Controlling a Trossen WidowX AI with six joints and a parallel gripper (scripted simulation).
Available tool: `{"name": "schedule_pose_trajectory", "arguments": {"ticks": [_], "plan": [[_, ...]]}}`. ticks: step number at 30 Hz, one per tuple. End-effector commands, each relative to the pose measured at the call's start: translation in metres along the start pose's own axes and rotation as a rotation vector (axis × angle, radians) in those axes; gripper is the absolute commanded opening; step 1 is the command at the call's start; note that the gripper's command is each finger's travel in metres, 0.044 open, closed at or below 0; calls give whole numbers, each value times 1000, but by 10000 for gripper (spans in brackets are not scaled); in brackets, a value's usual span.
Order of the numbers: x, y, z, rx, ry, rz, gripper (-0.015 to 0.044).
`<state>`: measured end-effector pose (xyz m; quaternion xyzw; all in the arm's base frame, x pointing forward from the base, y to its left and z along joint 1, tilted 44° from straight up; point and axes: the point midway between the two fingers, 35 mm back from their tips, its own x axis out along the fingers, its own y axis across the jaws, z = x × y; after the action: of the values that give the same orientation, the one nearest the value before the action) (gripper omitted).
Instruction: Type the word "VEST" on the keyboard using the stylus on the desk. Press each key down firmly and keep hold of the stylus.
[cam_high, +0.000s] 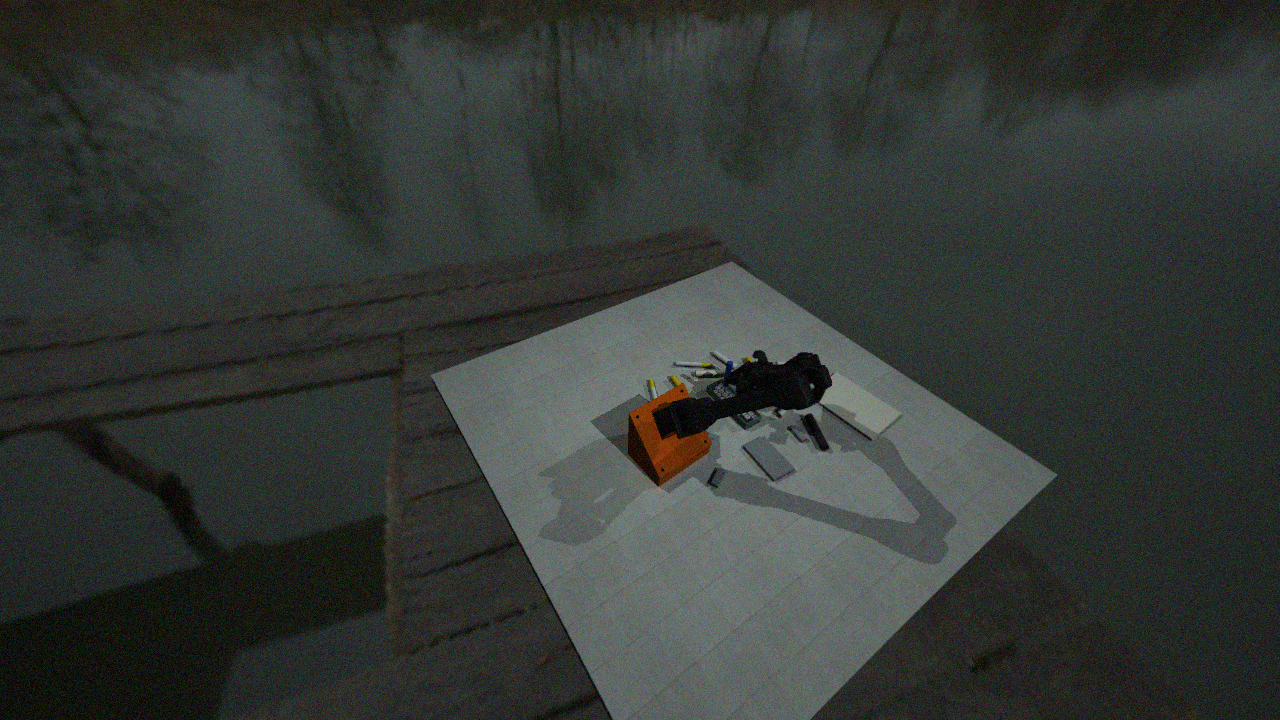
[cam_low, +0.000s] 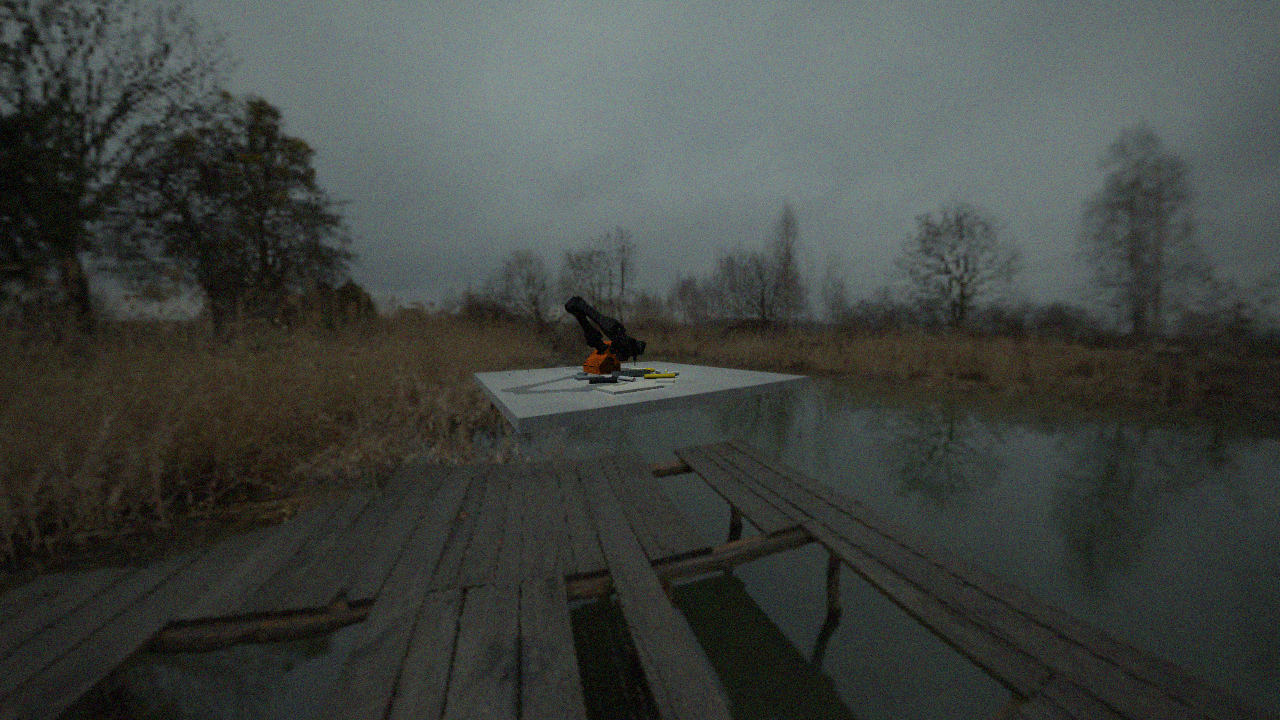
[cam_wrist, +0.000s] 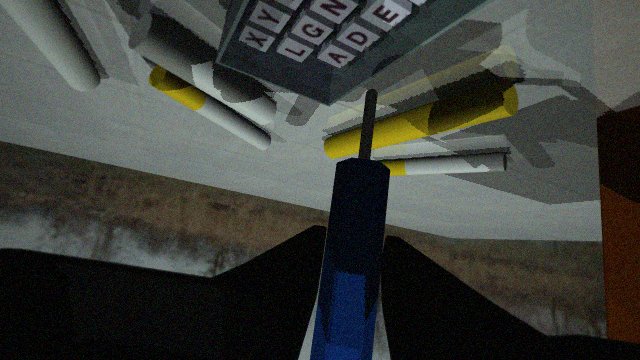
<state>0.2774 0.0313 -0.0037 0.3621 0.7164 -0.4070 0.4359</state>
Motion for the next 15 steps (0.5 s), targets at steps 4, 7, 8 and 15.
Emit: {"name": "schedule_pose_trajectory", "arguments": {"ticks": [4, 7, 8, 15], "plan": [[-4, 0, 2, -2, 0, -1, 0], [-15, -2, 7, 0, 0, 0, 0], [-20, -2, 9, 1, 0, 1, 0], [-43, -8, 19, 5, 1, 2, 0]]}}
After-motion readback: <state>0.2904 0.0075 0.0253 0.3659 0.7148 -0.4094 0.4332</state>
